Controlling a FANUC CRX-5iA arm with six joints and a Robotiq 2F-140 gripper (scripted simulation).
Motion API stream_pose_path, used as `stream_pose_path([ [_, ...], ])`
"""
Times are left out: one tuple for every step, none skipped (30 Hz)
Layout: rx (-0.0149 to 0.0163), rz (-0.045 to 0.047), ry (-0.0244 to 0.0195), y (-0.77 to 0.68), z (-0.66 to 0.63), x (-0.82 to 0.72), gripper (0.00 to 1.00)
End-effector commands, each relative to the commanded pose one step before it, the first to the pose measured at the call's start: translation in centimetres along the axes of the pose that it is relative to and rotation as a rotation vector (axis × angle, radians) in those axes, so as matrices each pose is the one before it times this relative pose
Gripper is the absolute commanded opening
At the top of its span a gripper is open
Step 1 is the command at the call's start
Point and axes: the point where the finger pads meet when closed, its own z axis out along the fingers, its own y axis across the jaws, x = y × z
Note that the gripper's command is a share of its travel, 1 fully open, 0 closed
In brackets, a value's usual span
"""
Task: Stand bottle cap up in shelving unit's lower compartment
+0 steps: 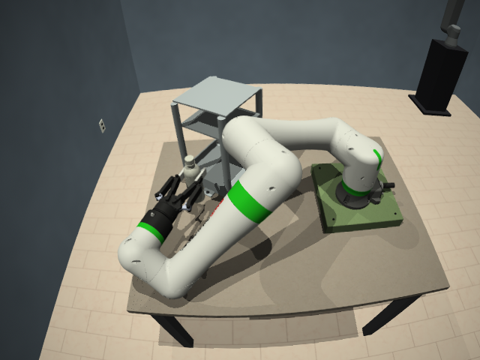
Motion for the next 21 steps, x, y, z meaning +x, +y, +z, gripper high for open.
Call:
stream_pose_path([
  [-0.00050, 0.00012, -0.00014, -0.705, 0.101, 0.016, 0.00],
  [0.00000, 0.00000, 0.00000, -0.185, 0.032, 0.000, 0.00],
  [0.00000, 0.00000, 0.00000, 0.000, 0.000, 0.000, 0.00],
  [0.00000, 0.00000, 0.00000, 0.000, 0.000, 0.000, 0.00],
  [-0.00001, 0.00000, 0.00001, -0.178, 0.032, 0.000, 0.00],
  [0.00001, 0.00000, -0.00001, -0.167, 0.029, 0.000, 0.00],
  [0.00000, 0.00000, 0.00000, -0.160, 0.028, 0.000, 0.00],
  [-0.00001, 0.00000, 0.00001, -0.152, 0.028, 0.000, 0.00],
  [0.00001, 0.00000, -0.00001, -0.142, 0.024, 0.000, 0.00],
  [0.00000, 0.00000, 0.00000, -0.134, 0.023, 0.000, 0.00],
  [0.00000, 0.00000, 0.00000, -0.127, 0.023, 0.000, 0.00],
  [0.00000, 0.00000, 0.00001, -0.119, 0.022, 0.000, 0.00],
  [0.00001, 0.00000, -0.00001, -0.109, 0.018, 0.000, 0.00],
  [0.00000, 0.00000, 0.00000, -0.102, 0.018, 0.000, 0.00],
  [0.00000, 0.00000, 0.00000, -0.094, 0.017, 0.000, 0.00],
  [0.00000, 0.00000, 0.00001, -0.087, 0.016, 0.000, 0.00],
  [0.00000, 0.00000, 0.00001, -0.079, 0.015, 0.000, 0.00],
  [0.00000, 0.00000, -0.00001, -0.071, 0.012, 0.000, 0.00],
  [0.00000, 0.00000, 0.00000, -0.064, 0.011, 0.000, 0.00],
  [0.00000, 0.00000, 0.00000, 0.000, 0.000, 0.000, 0.00],
  [0.00000, 0.00000, 0.00000, 0.000, 0.000, 0.000, 0.00],
])
